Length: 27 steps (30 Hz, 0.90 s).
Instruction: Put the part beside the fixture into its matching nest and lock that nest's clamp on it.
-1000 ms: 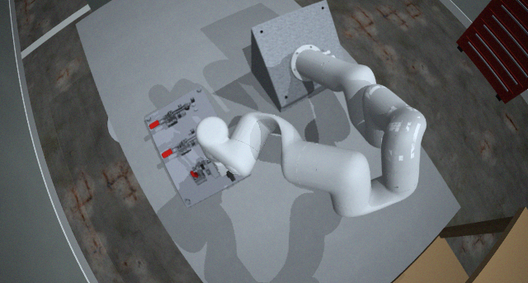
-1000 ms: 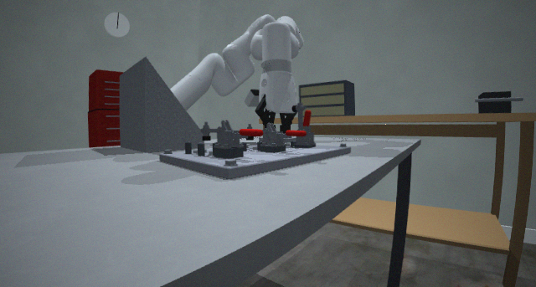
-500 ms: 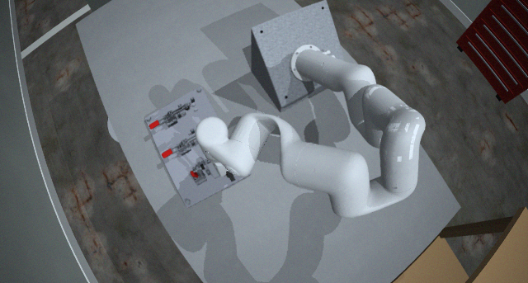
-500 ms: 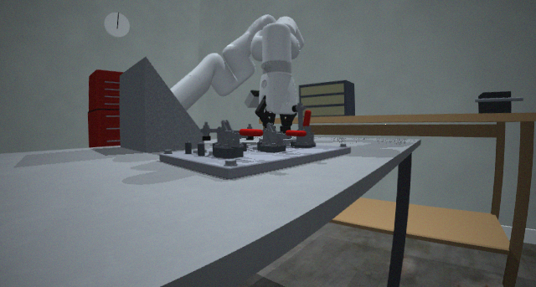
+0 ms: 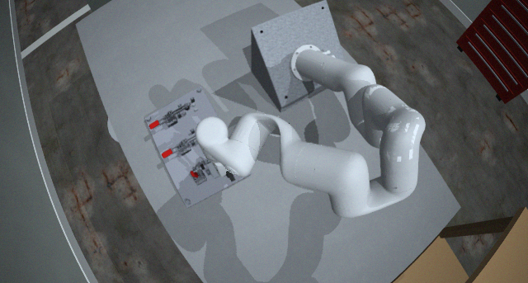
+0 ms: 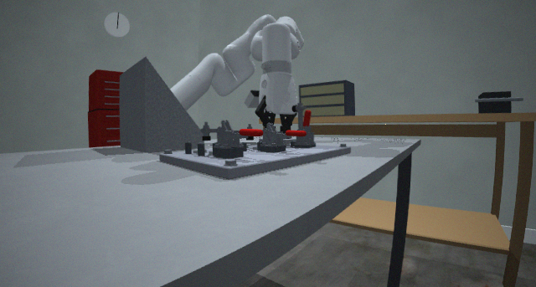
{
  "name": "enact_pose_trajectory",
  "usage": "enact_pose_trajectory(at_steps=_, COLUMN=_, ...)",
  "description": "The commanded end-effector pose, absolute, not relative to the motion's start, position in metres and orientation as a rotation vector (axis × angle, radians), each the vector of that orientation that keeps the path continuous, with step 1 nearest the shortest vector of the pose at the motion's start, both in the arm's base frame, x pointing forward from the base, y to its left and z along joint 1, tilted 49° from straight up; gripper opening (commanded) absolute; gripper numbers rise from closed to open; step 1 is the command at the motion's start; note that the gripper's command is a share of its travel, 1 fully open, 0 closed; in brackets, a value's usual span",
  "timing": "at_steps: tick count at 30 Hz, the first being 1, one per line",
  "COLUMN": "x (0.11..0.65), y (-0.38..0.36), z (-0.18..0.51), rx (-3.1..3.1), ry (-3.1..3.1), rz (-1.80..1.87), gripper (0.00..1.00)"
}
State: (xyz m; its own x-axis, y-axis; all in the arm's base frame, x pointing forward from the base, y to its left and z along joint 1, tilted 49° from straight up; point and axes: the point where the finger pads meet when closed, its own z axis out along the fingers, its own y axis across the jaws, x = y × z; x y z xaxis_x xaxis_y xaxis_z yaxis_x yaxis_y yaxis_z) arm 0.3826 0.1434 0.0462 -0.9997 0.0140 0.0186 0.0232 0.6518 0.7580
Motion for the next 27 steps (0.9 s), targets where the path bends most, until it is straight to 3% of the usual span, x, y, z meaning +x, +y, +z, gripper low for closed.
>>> enact_pose_trajectory(at_steps=1, x=0.3842, y=0.1424, z=0.0464, rx=-0.033, ry=-2.848, rz=-1.306, gripper=0.00)
enact_pose_trajectory(at_steps=26, x=0.3857, y=0.1414, z=0.0452, rx=-0.033, ry=-2.848, rz=-1.306, gripper=0.00)
enact_pose_trajectory(at_steps=27, x=0.3857, y=0.1414, z=0.0452, rx=-0.033, ry=-2.848, rz=-1.306, gripper=1.00)
